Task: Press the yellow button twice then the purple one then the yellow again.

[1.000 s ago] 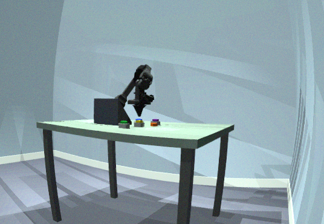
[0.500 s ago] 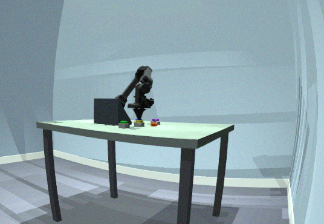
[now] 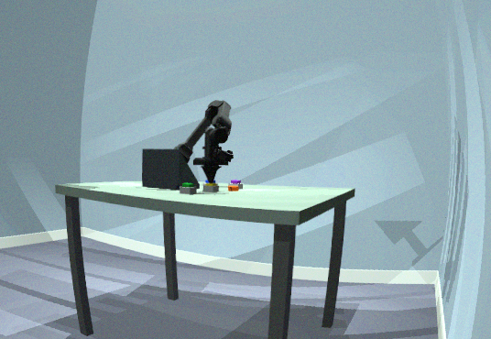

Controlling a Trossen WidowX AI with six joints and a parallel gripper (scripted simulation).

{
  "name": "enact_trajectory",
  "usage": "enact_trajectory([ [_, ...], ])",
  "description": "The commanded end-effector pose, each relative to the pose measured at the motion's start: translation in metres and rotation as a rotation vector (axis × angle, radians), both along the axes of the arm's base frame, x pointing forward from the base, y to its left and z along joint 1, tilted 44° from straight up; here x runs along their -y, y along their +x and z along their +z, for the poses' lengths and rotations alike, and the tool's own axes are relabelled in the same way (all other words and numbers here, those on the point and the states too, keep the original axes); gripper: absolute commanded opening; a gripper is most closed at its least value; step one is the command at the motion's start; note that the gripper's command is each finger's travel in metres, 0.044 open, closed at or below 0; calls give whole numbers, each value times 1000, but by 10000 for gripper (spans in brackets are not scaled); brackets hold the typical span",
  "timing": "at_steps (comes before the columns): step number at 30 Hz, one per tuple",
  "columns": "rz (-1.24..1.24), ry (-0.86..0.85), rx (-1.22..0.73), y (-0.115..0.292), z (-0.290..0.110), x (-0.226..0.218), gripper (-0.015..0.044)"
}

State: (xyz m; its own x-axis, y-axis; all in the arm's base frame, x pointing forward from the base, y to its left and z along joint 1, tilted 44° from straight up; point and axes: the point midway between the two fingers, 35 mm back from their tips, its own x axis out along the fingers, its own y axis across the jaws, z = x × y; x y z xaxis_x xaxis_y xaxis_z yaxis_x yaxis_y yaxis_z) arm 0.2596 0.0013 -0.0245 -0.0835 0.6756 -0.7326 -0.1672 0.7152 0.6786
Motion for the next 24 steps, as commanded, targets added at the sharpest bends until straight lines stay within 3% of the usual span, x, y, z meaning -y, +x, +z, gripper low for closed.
enact_trajectory([
  [1,-2,5,-5,-1,0,-2,20],
  [17,-2,3,-5,3,25,22,20],
  [24,-2,1,-6,7,68,63,20],
])
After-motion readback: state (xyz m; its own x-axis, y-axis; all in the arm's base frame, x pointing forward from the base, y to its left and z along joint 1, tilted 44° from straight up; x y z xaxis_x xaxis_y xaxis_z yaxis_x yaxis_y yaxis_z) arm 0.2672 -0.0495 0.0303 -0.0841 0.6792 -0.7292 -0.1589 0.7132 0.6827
